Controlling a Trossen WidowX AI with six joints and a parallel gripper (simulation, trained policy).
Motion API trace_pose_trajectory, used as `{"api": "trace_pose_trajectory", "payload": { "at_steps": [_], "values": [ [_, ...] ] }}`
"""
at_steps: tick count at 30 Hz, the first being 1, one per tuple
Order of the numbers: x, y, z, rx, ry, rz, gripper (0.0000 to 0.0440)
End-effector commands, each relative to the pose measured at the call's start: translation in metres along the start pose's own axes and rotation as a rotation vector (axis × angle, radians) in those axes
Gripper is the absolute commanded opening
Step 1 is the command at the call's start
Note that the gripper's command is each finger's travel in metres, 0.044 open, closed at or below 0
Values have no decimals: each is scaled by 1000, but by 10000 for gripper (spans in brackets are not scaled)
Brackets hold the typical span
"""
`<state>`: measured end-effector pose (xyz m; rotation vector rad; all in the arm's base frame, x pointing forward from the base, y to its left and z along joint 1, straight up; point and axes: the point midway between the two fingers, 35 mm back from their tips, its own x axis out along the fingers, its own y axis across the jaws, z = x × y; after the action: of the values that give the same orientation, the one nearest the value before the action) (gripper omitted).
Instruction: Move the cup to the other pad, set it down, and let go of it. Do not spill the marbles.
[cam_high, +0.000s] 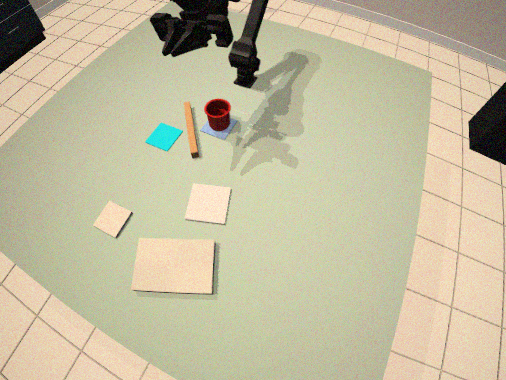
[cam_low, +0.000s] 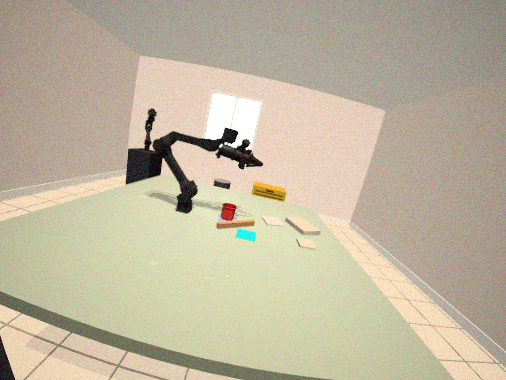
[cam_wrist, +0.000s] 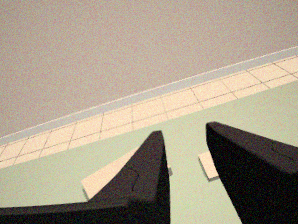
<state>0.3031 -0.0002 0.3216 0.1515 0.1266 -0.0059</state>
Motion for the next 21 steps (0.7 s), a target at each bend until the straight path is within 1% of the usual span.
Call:
{"api": "trace_pose_trajectory", "payload": {
  "at_steps": [1, 21],
  "values": [
    [0, 1, -1, 40, 41, -3, 100],
    [-3, 12, -10, 298, 292, -38, 121]
  ]
}}
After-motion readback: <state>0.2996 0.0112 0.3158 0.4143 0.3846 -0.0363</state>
